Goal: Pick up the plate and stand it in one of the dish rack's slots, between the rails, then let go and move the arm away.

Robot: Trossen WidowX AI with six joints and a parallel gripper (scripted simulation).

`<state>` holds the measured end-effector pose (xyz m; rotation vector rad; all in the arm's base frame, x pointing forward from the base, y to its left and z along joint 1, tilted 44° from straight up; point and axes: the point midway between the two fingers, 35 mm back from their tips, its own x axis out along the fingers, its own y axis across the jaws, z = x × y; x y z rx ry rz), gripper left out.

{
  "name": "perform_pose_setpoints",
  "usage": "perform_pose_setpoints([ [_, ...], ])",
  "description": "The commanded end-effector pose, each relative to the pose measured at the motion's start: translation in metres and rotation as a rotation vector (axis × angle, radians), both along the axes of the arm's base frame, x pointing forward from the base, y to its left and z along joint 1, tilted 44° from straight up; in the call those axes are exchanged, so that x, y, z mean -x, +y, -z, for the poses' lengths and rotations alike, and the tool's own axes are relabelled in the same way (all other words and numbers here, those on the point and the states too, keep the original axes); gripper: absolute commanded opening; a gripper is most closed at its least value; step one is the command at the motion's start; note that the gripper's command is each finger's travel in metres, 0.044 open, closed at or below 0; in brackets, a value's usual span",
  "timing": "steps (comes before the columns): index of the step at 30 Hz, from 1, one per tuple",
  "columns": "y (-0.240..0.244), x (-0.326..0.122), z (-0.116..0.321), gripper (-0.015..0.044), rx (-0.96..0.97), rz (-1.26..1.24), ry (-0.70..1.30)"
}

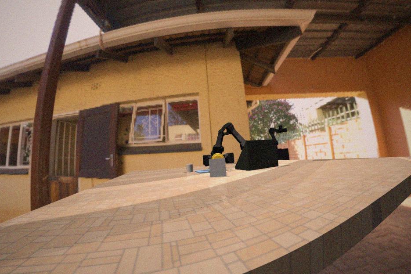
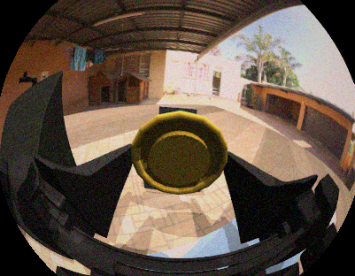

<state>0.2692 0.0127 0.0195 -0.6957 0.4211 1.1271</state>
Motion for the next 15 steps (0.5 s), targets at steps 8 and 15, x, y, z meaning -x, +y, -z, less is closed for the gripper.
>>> perform_pose_setpoints([
  [8, 0.011, -0.005, 0.009, 0.0000, -0.001, 0.000, 0.000],
  [15, 0.018, -0.011, 0.015, 0.0000, 0.003, -0.004, -0.019],
])
